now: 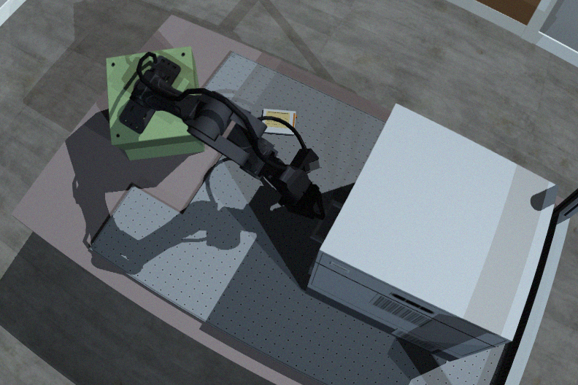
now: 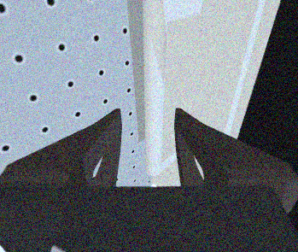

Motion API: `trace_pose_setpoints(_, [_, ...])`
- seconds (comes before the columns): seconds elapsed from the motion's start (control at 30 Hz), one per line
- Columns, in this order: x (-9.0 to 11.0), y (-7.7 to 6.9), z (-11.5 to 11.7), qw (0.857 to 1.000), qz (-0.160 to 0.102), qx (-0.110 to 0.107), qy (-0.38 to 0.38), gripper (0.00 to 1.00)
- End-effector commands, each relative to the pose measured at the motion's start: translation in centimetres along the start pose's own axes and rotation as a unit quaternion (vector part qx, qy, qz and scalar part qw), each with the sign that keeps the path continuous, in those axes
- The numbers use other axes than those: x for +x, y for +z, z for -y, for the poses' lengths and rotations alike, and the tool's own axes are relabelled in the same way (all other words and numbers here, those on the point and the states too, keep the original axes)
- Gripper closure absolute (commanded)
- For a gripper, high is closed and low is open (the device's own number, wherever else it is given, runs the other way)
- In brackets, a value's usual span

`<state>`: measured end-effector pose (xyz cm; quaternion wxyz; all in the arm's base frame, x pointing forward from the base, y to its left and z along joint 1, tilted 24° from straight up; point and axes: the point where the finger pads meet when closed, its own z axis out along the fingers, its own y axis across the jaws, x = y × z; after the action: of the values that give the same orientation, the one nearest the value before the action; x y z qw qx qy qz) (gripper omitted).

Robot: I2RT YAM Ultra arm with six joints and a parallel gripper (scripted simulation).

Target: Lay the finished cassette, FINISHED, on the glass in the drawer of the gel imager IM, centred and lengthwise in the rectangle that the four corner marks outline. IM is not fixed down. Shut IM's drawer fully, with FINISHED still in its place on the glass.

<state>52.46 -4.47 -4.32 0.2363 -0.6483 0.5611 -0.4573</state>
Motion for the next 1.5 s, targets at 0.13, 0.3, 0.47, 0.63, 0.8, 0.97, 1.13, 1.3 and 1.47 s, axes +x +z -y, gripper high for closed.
trace_pose_setpoints(0.13, [-0.3,1.2,0.6,1.000,0.009,0.002,-0.001,0.65])
trace_pose_setpoints(0.3, [-0.5,1.9,0.6,1.000,0.010,0.003,-0.002,0.65])
trace_pose_setpoints(0.47, [-0.2,1.9,1.3,1.000,0.008,0.009,0.000,0.65])
trace_pose_setpoints(0.63, [-0.2,1.6,0.9,1.000,0.006,0.007,0.000,0.65])
trace_pose_setpoints(0.8, [-0.2,1.6,0.9,1.000,0.006,0.007,0.000,1.00])
trace_pose_setpoints(0.97, [-0.3,2.0,1.1,1.000,0.009,0.007,0.000,1.00])
trace_pose_setpoints(1.13, [-0.3,2.0,1.1,1.000,0.009,0.007,0.000,1.00])
trace_pose_setpoints(1.3, [-0.3,2.0,1.1,1.000,0.009,0.007,0.000,1.00])
trace_pose_setpoints(1.47, [-0.3,2.0,1.1,1.000,0.009,0.007,0.000,1.00])
